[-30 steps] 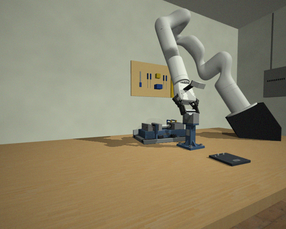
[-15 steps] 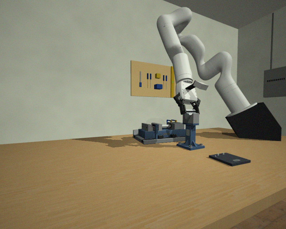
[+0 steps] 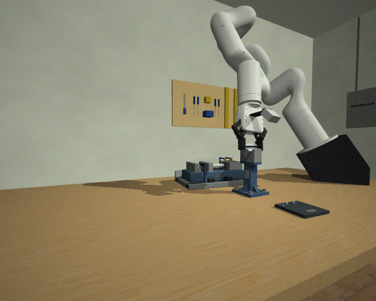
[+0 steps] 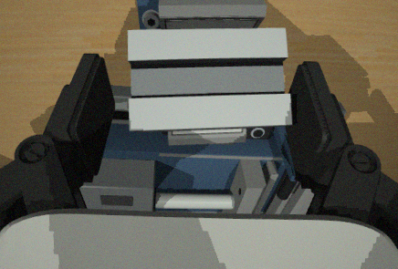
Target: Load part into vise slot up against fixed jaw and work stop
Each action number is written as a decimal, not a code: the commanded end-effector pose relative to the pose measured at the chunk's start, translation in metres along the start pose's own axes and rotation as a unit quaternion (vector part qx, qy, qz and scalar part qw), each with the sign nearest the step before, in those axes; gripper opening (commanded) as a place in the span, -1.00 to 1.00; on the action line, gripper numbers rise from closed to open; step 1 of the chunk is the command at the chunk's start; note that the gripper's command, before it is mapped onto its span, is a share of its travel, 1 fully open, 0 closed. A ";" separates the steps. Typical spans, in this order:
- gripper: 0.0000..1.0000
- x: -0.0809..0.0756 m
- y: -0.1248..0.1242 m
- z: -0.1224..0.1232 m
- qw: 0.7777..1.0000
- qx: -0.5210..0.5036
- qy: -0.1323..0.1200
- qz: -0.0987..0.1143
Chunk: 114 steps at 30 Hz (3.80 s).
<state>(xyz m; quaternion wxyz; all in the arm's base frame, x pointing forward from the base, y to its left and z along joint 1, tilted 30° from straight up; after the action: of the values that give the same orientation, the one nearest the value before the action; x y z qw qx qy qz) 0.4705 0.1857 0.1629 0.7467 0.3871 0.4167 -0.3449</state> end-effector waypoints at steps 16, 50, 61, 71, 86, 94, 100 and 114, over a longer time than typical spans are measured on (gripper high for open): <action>0.78 0.004 0.011 -0.019 0.978 -0.013 -0.189 -0.084; 0.78 0.017 0.014 -0.036 0.916 -0.021 -0.381 -0.125; 0.78 0.019 0.014 -0.038 0.902 -0.022 -0.410 -0.131; 0.78 0.020 0.014 -0.039 0.897 -0.022 -0.421 -0.133; 0.78 0.021 0.014 -0.039 0.894 -0.023 -0.426 -0.134; 0.78 0.021 0.014 -0.039 0.894 -0.023 -0.426 -0.134; 0.78 0.021 0.014 -0.039 0.894 -0.023 -0.426 -0.134; -1.00 0.021 0.014 -0.039 0.894 -0.023 -0.426 -0.134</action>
<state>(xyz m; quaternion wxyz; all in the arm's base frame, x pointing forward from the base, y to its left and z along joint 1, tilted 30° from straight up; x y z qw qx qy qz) 0.4768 0.2216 0.1344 0.8077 0.1260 0.1144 -0.5644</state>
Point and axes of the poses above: the point where the finger pads meet when closed, its own x axis out along the fingers, its own y axis across the jaws, z = x × y, the point moved 4 cm from there along -x, back along the fingers, and after that the axes turned 13 degrees about -x, right-handed, at the moved point
